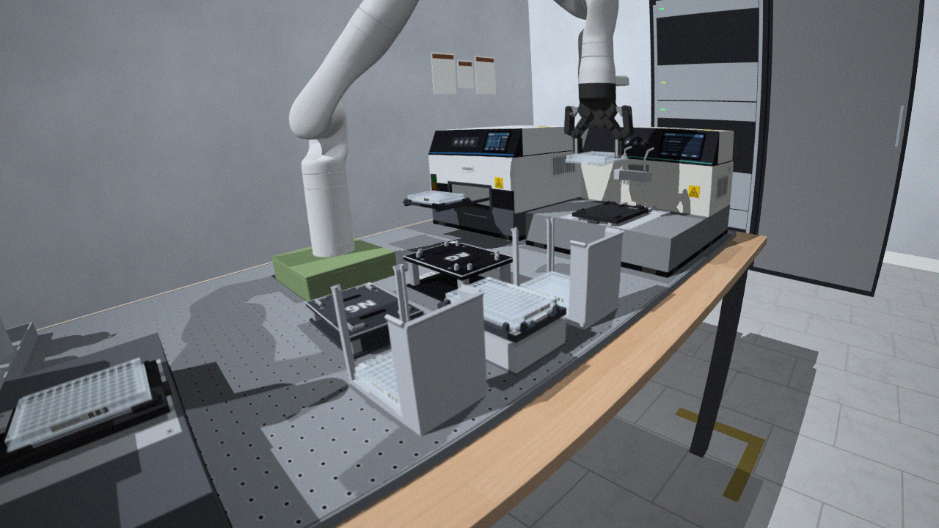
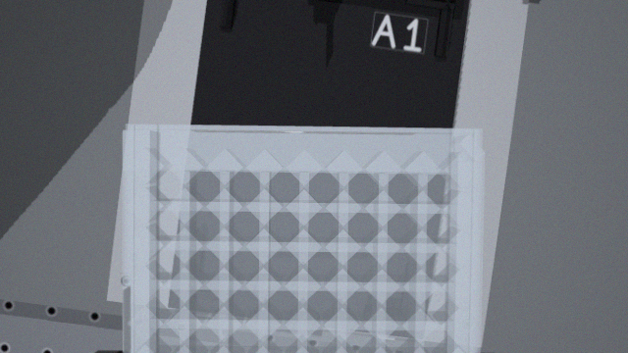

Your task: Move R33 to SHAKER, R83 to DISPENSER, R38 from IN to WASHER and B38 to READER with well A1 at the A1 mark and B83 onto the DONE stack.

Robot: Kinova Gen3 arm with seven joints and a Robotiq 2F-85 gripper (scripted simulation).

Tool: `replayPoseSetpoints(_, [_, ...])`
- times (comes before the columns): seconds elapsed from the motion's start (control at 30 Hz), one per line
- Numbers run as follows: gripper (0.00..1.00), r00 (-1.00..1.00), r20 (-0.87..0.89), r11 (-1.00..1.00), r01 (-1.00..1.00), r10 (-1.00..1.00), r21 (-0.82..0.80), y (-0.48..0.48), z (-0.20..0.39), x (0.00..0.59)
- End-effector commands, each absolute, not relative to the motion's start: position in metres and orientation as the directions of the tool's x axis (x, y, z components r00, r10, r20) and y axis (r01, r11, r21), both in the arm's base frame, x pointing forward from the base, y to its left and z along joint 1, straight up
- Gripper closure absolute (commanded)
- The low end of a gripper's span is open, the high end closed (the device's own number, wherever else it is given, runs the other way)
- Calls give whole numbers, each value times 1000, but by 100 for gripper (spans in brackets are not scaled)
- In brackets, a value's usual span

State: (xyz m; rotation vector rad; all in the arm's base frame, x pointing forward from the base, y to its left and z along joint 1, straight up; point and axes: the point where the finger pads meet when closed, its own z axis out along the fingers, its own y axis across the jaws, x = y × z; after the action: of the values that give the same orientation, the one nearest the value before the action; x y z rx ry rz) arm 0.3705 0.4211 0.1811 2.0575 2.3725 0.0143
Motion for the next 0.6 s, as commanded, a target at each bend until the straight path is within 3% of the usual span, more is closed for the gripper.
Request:
replayPoseSetpoints(0.0, [6,-114,0,114,994,994,3,433,179,369])
replayPoseSetpoints(0.57, [6,-16,-2,16,1000,1000,9,482,179,370])
